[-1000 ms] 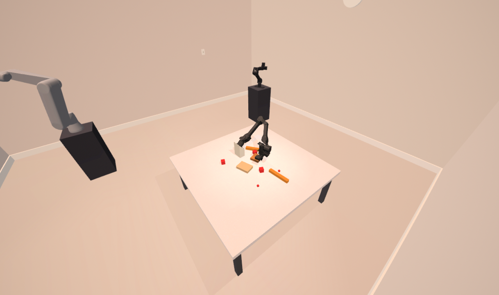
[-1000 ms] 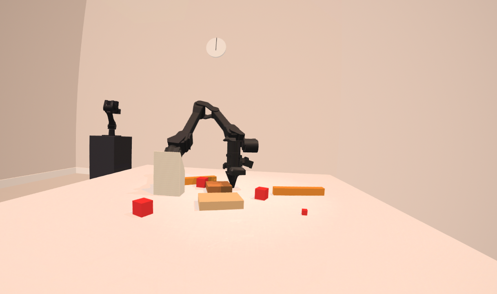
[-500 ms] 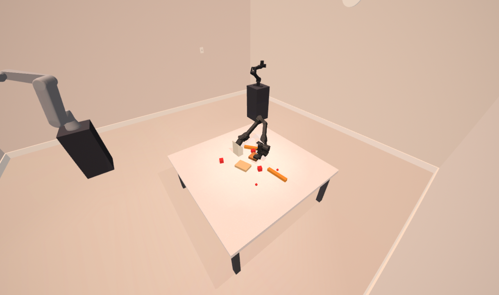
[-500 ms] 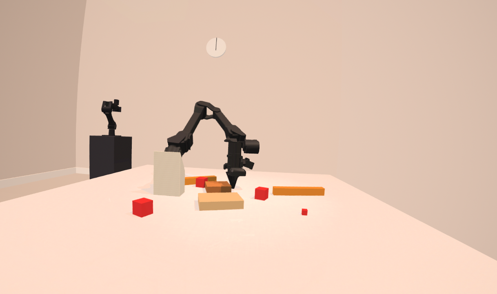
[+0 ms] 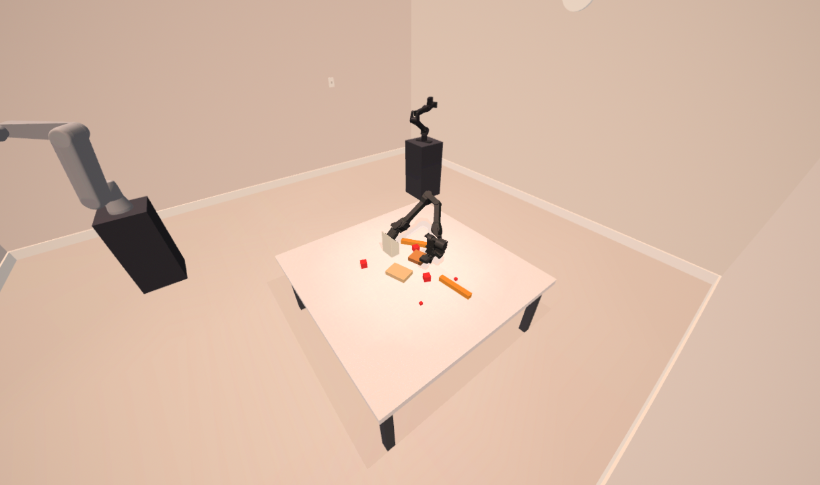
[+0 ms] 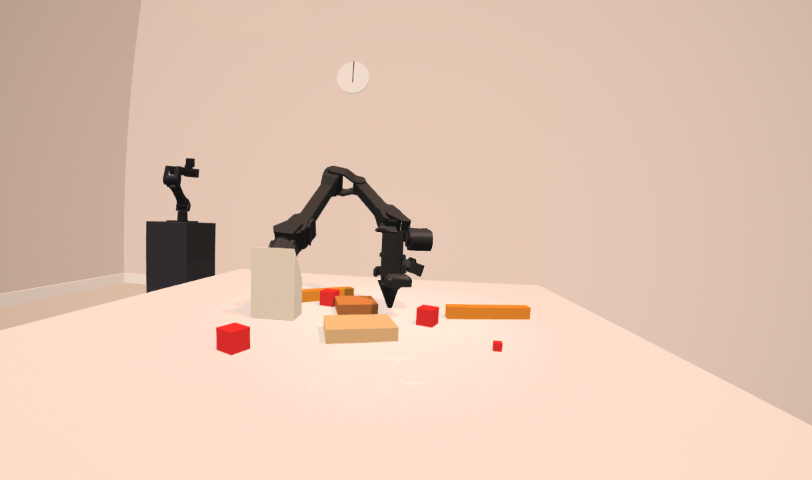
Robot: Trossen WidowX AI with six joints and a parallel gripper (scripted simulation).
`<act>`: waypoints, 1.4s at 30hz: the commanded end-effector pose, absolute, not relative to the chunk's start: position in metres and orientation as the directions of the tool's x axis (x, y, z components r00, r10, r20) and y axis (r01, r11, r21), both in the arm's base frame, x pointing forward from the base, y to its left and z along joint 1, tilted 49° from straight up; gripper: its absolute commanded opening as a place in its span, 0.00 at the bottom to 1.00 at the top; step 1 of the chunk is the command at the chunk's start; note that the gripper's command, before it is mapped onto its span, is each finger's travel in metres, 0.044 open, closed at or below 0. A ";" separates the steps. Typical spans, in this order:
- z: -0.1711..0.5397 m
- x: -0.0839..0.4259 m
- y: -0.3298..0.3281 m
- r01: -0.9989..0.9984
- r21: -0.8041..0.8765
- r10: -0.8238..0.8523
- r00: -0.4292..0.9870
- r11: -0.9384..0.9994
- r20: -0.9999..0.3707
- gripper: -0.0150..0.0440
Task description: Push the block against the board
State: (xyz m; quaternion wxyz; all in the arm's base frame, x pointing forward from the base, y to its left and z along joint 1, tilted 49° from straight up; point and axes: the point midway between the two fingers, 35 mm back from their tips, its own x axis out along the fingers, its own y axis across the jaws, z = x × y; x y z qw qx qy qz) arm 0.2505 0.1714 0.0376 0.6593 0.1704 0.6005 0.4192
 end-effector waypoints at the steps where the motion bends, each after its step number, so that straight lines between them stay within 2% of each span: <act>1: 0.040 0.257 0.173 -0.347 0.727 0.757 -0.070 0.592 -0.650 0.25; 8: 0.042 0.267 0.176 -0.348 0.727 0.757 -0.070 0.592 -0.650 0.25; 14: 0.075 0.265 0.135 -0.348 0.726 0.756 -0.070 0.593 -0.651 0.25; 19: 0.077 0.265 0.134 -0.353 0.725 0.756 -0.070 0.591 -0.651 0.25; 30: 0.091 0.237 0.140 -0.654 0.602 0.755 -0.071 0.459 -0.652 0.25; 42: 0.102 0.205 0.145 -0.900 0.368 0.754 -0.072 0.233 -0.653 0.25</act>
